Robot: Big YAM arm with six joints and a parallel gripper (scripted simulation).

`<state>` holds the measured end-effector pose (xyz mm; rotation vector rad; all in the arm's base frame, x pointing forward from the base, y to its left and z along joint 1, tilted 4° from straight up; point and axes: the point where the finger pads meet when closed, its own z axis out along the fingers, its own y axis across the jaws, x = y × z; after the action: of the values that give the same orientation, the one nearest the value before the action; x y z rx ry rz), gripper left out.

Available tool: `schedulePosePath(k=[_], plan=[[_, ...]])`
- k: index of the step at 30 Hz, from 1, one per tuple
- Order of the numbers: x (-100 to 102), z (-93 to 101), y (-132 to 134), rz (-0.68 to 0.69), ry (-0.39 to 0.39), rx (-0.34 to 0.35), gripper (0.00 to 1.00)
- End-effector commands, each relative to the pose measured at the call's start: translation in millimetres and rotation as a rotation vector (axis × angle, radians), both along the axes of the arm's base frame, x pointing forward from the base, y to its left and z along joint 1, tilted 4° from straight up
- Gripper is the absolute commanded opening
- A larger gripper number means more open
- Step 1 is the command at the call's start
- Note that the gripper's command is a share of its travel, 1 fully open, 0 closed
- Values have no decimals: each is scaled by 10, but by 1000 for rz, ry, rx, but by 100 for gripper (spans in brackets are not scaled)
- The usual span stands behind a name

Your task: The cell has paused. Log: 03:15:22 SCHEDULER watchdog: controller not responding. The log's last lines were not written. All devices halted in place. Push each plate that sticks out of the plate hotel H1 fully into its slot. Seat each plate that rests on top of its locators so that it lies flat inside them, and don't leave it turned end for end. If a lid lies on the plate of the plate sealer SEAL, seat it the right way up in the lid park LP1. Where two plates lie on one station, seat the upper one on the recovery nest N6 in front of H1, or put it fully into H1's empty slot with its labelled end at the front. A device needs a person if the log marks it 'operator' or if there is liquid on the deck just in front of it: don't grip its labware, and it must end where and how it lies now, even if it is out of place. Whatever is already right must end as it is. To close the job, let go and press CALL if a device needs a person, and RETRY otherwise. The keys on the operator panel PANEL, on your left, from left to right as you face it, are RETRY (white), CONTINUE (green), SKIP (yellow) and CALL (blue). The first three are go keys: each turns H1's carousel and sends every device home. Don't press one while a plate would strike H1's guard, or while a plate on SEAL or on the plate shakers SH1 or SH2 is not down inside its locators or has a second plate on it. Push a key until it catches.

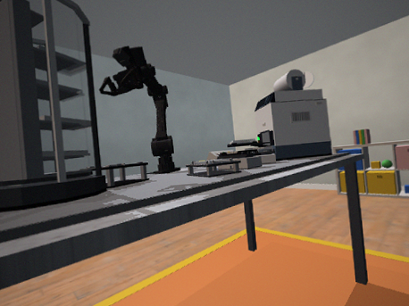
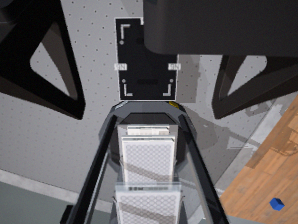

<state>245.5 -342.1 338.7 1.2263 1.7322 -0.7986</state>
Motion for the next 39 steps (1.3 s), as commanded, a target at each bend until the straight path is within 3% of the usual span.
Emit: schedulePosePath(k=[1,6,8,18,19,20,39], plan=[[13,-57,-23,2,15,3,100],[13,-57,-23,2,15,3,100],[56,376,-40,4,-26,-35,100],[56,633,26,8,-41,-41,100],[56,645,27,8,-42,-40,100],[24,461,-4,0,-23,-25,100],[24,461,-4,0,-23,-25,100]])
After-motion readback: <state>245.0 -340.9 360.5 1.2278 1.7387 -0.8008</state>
